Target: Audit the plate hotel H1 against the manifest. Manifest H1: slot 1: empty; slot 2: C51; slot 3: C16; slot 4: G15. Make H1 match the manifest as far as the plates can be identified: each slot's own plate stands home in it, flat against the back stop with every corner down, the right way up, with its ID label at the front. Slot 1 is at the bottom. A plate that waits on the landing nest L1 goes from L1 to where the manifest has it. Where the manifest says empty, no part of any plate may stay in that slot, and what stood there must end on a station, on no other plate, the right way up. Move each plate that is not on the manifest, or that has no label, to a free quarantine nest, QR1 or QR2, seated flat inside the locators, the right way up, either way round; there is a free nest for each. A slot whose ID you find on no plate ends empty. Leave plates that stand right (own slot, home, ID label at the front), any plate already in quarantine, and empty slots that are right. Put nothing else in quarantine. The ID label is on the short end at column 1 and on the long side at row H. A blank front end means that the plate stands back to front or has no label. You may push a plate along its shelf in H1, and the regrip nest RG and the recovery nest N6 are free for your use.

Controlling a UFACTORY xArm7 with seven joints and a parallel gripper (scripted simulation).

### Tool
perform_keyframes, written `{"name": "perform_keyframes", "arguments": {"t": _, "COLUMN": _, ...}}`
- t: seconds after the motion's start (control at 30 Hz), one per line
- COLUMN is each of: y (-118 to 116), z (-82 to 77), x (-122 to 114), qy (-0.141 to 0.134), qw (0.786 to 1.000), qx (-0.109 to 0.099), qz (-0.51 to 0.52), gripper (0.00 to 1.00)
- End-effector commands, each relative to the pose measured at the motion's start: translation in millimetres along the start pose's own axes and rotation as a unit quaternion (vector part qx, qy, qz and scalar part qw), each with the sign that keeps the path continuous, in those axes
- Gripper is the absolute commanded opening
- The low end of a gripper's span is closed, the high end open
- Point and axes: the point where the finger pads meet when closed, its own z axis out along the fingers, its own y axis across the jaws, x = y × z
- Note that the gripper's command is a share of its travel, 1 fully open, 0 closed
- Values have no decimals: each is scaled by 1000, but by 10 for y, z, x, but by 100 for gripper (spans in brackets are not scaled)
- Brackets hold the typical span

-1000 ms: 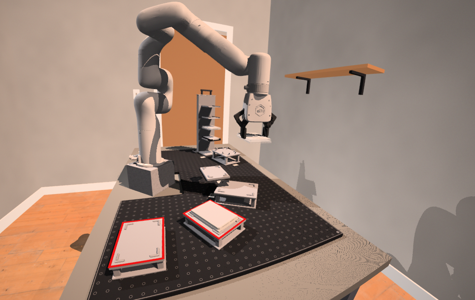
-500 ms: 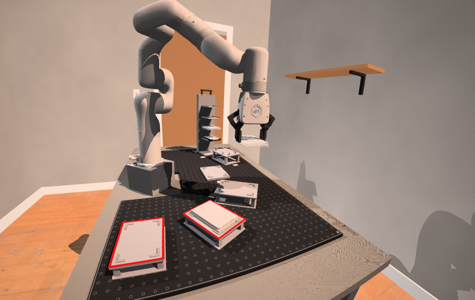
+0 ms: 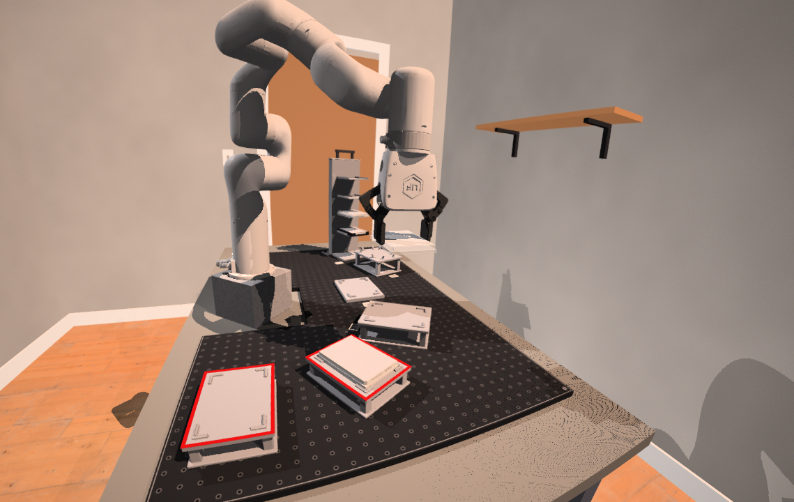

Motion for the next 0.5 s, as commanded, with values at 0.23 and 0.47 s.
{"name": "perform_keyframes", "arguments": {"t": 0.23, "y": -340, "z": -18, "x": -288, "qy": -2, "qw": 1000, "qx": -2, "qz": -1, "gripper": 0}}
{"name": "perform_keyframes", "arguments": {"t": 0.47, "y": -645, "z": -17, "x": -453, "qy": -2, "qw": 1000, "qx": -2, "qz": -1, "gripper": 0}}
